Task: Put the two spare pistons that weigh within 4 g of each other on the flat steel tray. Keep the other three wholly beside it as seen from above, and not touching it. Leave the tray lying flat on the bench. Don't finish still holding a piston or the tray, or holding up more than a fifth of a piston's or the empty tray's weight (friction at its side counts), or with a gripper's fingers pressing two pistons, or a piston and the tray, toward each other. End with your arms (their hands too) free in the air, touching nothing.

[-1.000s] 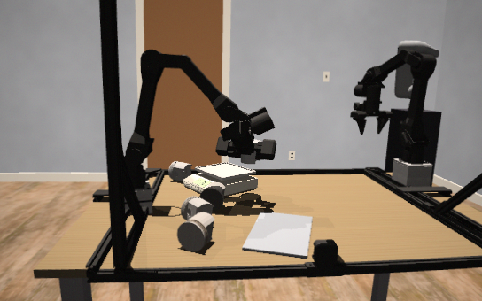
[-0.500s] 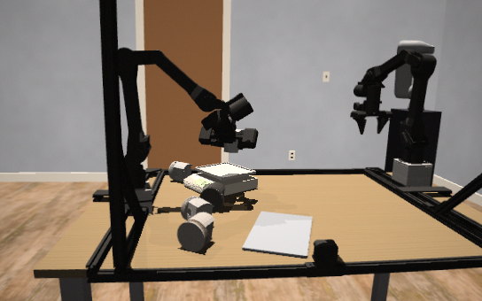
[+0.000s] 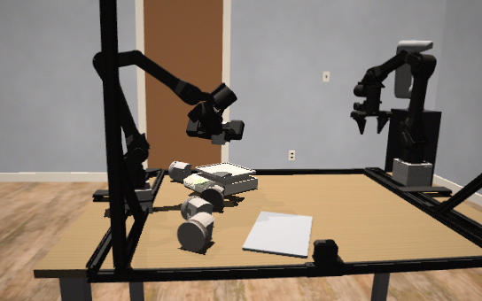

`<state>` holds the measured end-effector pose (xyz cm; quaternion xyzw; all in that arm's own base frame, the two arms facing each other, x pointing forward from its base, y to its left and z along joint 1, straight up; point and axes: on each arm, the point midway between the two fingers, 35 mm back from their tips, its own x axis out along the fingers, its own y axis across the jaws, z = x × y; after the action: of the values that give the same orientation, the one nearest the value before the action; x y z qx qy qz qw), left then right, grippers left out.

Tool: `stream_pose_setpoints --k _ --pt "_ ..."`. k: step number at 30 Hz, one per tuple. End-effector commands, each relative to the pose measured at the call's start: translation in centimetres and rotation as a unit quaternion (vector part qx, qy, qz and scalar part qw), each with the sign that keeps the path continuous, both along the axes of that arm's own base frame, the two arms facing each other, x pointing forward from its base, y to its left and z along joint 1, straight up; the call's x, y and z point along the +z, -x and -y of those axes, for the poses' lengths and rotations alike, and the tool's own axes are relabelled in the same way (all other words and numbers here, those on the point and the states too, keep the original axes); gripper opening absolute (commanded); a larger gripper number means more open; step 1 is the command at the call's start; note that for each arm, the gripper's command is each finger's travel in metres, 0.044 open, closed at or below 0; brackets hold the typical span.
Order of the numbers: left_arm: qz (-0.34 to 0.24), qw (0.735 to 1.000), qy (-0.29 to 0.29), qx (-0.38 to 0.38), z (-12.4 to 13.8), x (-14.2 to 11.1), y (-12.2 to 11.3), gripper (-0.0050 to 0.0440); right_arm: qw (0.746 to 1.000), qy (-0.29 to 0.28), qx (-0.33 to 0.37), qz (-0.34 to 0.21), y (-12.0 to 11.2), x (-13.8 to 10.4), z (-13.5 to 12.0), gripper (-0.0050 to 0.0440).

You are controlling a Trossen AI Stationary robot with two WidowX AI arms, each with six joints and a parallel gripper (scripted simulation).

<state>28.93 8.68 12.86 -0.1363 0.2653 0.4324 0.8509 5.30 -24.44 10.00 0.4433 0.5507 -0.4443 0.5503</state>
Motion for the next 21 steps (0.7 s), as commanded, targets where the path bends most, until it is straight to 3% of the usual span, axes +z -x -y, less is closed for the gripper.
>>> stream_pose_setpoints --k 1,3,15,21 --pt "0.002 1.0 -0.001 -0.001 -0.1 -0.8 0.3 0.0158 1.0 0.0 0.0 0.001 0.0 0.0 0.0 0.044" --pt "0.002 1.0 -0.001 -0.001 -0.1 -0.8 0.3 0.0158 1.0 0.0 0.0 0.001 0.0 0.0 0.0 0.044" --pt "0.002 1.0 -0.001 -0.001 -0.1 -6.8 0.3 0.0158 1.0 0.0 0.0 0.001 0.0 0.0 0.0 0.044" --pt "0.001 1.0 -0.001 0.0 -0.2 -7.1 0.2 0.0158 1.0 0.0 0.0 0.001 0.0 0.0 0.0 0.044"
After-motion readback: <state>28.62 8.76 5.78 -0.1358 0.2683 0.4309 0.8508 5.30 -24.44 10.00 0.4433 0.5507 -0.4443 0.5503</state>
